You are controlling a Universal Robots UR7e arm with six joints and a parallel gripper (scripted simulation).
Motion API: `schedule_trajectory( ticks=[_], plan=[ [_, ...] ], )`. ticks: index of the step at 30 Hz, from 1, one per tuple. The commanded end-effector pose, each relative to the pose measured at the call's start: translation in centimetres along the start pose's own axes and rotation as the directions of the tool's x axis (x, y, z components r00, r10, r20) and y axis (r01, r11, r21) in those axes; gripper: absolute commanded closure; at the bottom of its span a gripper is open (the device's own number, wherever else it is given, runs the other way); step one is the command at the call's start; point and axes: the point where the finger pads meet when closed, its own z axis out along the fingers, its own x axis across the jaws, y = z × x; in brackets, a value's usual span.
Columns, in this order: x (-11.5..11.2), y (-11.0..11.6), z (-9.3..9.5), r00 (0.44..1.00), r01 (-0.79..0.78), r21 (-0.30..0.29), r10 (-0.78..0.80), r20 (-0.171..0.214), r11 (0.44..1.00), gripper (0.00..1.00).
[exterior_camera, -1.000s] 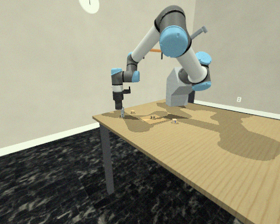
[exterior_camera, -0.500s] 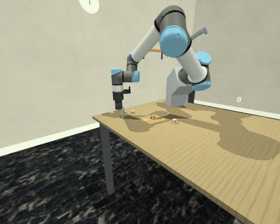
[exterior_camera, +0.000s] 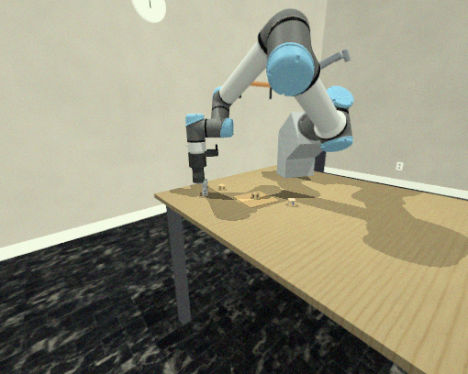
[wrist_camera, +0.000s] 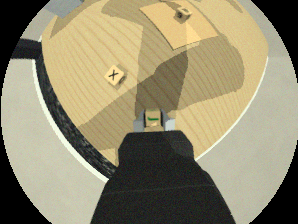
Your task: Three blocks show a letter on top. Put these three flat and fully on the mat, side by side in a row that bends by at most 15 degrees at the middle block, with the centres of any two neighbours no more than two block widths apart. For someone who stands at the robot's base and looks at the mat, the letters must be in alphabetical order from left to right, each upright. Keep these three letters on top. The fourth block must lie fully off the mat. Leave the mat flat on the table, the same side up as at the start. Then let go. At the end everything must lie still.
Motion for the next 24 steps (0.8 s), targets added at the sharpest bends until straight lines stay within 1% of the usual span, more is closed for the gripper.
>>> schedule_trajectory(
  ticks=[1, 2, 4, 5, 8, 14, 17, 19, 24],
  plan=[
    [0.0, 0.1, -0.9, 1.000, 0.000, -0.002, 0.000, 0.000, 1.000, 0.51],
    [0.0, 0.0, -1.2, 1.000, 0.000, -0.002, 0.000, 0.000, 1.000, 0.51],
    [0.0, 0.0, -1.2, 1.000, 0.000, -0.002, 0.000, 0.000, 1.000, 0.51],
    [0.0, 0.0, -1.7, 1.000, -0.001, -0.001, 0.001, 0.000, 1.000, 0.51],
    [0.0, 0.0, -3.4, 1.000, -0.001, -0.001, 0.001, 0.000, 1.000, 0.51],
    [0.1, 0.2, -7.5, 1.000, 0.003, -0.005, -0.003, 0.001, 1.000, 0.51],
    [0.1, 0.3, -9.1, 1.000, 0.004, -0.005, -0.004, 0.001, 1.000, 0.51],
    [0.1, 0.3, -9.8, 1.000, 0.004, -0.005, -0.004, 0.001, 1.000, 0.51],
    [0.1, 0.2, -10.2, 1.000, 0.003, -0.005, -0.003, 0.001, 1.000, 0.51]
  ],
)
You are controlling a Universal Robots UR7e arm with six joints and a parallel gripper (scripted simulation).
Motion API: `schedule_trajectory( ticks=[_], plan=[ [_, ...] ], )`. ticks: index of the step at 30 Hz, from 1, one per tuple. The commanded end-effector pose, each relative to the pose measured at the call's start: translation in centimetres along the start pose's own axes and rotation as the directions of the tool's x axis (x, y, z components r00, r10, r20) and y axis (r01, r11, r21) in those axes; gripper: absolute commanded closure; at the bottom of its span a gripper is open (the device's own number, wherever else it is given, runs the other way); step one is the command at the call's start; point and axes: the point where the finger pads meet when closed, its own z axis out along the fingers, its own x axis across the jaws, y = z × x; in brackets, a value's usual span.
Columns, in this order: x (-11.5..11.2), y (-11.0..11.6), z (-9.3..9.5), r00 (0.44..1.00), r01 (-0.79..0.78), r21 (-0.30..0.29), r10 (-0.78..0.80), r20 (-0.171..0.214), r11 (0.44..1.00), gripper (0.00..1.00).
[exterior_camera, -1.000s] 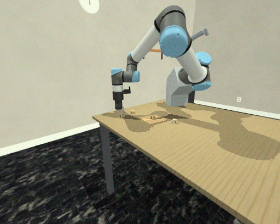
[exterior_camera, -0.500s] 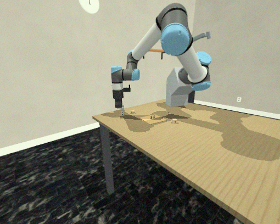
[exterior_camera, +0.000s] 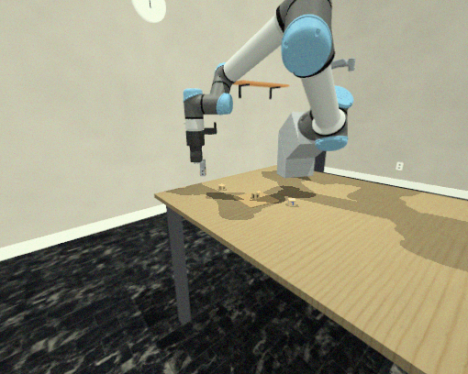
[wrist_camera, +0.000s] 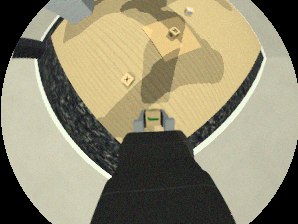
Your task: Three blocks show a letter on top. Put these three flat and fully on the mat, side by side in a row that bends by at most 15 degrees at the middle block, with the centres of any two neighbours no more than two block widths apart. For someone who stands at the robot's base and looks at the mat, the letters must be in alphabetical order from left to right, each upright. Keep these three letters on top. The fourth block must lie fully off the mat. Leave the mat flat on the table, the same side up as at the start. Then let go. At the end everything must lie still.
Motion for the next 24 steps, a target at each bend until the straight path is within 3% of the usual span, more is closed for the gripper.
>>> schedule_trajectory(
  ticks=[1, 16, 24],
  plan=[
    [-0.1, -0.2, -1.1, 1.000, -0.002, 0.006, 0.002, 0.000, 1.000, 0.51],
    [0.3, -0.9, -1.1, 1.000, -0.026, 0.009, 0.026, -0.002, 1.000, 0.51],
    [3.2, -5.0, -2.1, 0.983, -0.186, 0.009, 0.186, 0.000, 0.983, 0.51]
  ],
)
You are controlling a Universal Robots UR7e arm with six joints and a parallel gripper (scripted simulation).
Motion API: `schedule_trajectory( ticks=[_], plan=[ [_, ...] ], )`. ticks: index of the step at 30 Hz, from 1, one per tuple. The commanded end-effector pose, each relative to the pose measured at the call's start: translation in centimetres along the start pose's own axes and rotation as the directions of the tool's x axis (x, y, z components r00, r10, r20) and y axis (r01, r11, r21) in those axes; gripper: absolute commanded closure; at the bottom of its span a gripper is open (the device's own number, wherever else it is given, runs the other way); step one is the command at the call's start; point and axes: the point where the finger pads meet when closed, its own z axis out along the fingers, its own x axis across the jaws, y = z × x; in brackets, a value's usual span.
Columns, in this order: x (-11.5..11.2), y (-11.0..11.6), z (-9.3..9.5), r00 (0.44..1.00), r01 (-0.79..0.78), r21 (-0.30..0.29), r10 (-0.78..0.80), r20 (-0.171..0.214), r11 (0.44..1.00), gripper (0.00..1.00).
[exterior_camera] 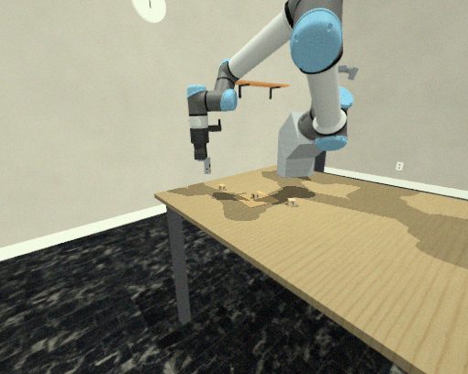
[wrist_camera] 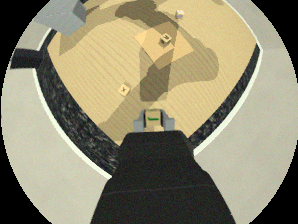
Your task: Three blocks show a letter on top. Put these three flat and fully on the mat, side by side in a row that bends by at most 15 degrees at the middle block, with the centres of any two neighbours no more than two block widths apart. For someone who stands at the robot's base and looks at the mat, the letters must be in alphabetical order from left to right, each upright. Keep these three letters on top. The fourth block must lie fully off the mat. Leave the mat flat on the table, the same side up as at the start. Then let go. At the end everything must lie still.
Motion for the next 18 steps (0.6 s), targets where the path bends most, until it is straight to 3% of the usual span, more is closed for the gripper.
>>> schedule_trajectory(
  ticks=[1, 5, 7, 9, 18],
  plan=[
    [2.3, -3.7, -1.0, 0.990, -0.139, -0.004, 0.139, 0.000, 0.990, 0.51],
    [3.3, -5.7, -1.3, 0.978, -0.211, -0.004, 0.211, -0.001, 0.978, 0.51],
    [3.3, -5.7, -1.3, 0.978, -0.211, -0.004, 0.211, -0.001, 0.978, 0.51],
    [4.2, -7.7, -1.5, 0.960, -0.278, -0.004, 0.278, -0.001, 0.960, 0.51],
    [6.0, -12.5, -1.6, 0.899, -0.438, -0.004, 0.438, -0.002, 0.899, 0.51]
  ],
)
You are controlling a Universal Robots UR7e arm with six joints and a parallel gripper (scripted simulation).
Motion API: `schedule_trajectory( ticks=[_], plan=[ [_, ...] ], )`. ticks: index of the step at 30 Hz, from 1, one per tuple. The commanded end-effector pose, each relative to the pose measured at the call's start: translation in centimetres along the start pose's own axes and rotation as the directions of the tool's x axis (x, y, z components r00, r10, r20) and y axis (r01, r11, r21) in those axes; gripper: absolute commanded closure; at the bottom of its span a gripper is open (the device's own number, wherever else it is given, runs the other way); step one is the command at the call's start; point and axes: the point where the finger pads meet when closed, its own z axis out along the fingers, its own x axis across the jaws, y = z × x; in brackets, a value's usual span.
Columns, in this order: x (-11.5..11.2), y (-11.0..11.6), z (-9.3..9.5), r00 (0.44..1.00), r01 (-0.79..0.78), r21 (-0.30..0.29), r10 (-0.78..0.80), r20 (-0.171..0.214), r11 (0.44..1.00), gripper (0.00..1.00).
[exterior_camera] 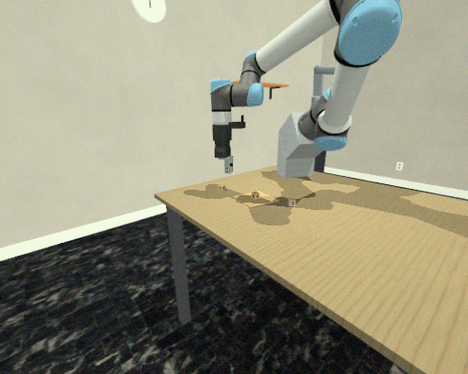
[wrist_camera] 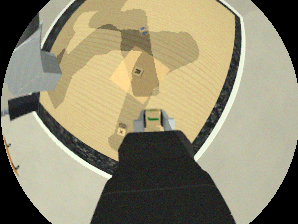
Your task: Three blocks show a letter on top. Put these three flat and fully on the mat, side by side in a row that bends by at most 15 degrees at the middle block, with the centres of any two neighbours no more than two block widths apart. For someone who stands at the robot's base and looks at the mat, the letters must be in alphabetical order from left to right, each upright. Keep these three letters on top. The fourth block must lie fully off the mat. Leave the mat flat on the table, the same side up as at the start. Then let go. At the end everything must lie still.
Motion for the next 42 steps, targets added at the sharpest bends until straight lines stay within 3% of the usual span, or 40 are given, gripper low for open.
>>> schedule_trajectory(
  ticks=[1, 4, 6, 8, 21, 42],
  plan=[
    [0.0, -3.7, -0.1, 0.990, -0.139, -0.001, 0.139, -0.001, 0.990, 0.51],
    [-0.1, -5.4, 0.0, 0.981, -0.196, -0.001, 0.196, -0.001, 0.981, 0.51],
    [-0.1, -5.4, 0.0, 0.981, -0.196, -0.001, 0.196, -0.001, 0.981, 0.51],
    [-0.3, -7.4, 0.1, 0.965, -0.263, -0.001, 0.263, -0.001, 0.965, 0.51],
    [-1.4, -13.6, 1.2, 0.882, -0.470, -0.001, 0.470, -0.002, 0.882, 0.51],
    [-1.5, -14.0, 1.3, 0.874, -0.486, -0.002, 0.486, -0.002, 0.874, 0.51]
  ],
)
